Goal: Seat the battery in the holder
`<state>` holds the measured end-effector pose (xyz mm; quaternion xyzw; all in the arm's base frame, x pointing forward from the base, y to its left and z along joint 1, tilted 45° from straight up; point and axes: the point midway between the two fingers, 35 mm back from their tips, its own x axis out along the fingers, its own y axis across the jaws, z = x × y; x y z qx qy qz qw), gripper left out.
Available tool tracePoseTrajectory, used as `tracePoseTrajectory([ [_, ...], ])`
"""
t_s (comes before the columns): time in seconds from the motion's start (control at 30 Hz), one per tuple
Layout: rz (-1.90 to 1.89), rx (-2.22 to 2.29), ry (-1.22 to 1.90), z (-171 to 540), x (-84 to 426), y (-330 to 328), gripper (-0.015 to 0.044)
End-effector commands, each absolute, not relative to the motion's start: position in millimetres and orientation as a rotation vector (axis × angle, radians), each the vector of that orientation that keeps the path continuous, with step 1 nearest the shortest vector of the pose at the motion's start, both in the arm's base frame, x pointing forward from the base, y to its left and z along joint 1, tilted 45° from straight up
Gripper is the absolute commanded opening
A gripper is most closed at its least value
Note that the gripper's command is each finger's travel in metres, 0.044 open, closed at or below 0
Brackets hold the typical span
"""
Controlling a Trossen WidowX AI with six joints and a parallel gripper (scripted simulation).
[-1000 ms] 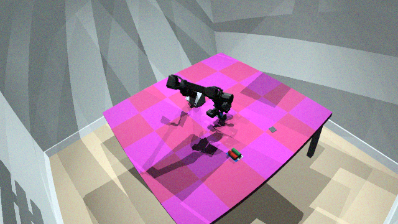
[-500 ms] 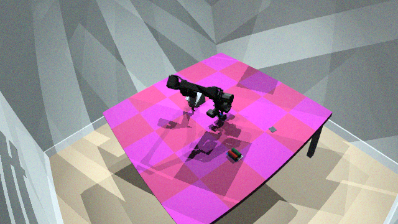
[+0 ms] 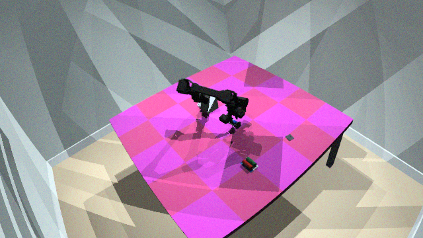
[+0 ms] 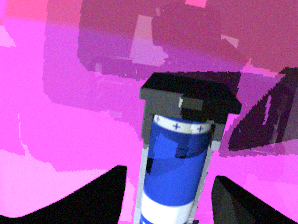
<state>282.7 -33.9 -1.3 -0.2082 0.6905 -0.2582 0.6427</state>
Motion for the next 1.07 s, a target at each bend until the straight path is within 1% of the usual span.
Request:
tracePoseTrajectory([
  [0.0, -0.588, -0.474, 1.574, 1.9, 283.5, -30.6, 0.0235],
  [0.27, -0.587, -0.465, 1.574, 48.3, 287.7, 14.8, 0.0440],
  [1.03, -0.588, -0.465, 1.574, 52.0, 287.9, 18.9, 0.0440],
])
